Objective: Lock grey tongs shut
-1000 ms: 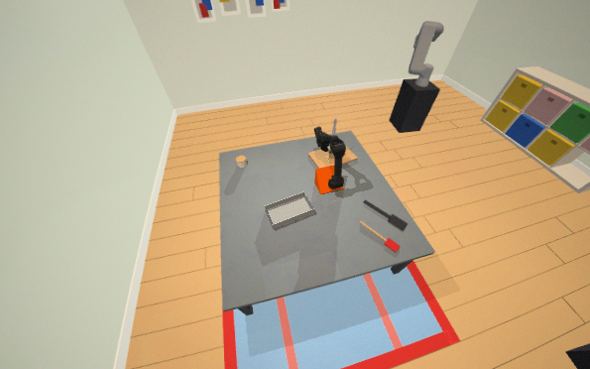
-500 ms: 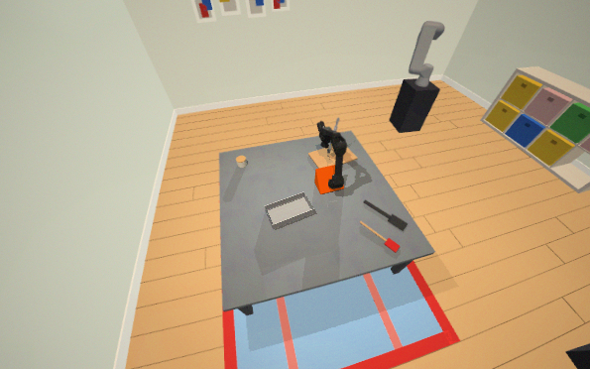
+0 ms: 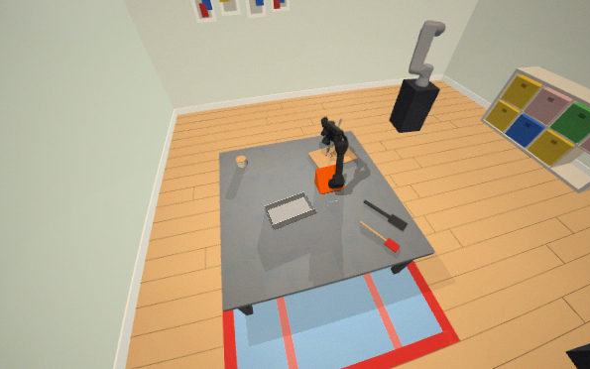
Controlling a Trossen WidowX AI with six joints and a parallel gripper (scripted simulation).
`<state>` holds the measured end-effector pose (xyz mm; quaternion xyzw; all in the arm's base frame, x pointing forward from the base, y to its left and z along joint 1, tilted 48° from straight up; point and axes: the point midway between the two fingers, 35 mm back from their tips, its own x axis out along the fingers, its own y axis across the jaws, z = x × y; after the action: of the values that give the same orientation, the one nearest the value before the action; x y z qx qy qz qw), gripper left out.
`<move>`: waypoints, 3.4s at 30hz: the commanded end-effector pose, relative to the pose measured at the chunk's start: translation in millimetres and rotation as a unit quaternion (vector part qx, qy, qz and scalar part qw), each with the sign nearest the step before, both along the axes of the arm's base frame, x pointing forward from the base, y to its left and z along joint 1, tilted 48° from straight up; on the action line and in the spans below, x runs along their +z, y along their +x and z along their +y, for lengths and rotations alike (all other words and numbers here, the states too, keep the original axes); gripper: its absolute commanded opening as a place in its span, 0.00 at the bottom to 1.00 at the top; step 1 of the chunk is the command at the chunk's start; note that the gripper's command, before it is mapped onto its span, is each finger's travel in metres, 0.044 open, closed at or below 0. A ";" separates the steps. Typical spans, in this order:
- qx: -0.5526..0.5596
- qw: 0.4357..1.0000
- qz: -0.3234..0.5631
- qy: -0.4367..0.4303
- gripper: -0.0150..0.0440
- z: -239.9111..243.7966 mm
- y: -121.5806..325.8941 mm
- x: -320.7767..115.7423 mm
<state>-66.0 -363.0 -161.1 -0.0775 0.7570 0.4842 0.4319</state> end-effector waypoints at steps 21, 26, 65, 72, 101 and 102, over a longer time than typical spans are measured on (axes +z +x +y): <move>-0.159 0.976 -0.108 0.098 0.00 4.3 -8.3 15.7; -0.193 0.966 -0.128 0.118 0.00 7.2 -9.2 22.3; -0.216 0.957 -0.141 0.132 0.00 32.8 -19.0 -7.0; -0.217 0.956 -0.143 0.133 0.00 40.4 -21.3 -15.4; -0.224 0.954 -0.148 0.138 0.00 75.9 -28.5 -47.2; -0.224 0.953 -0.148 0.138 0.00 77.2 -28.6 -48.2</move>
<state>-93.6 -290.7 -206.1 0.0839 0.6092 0.4547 0.6443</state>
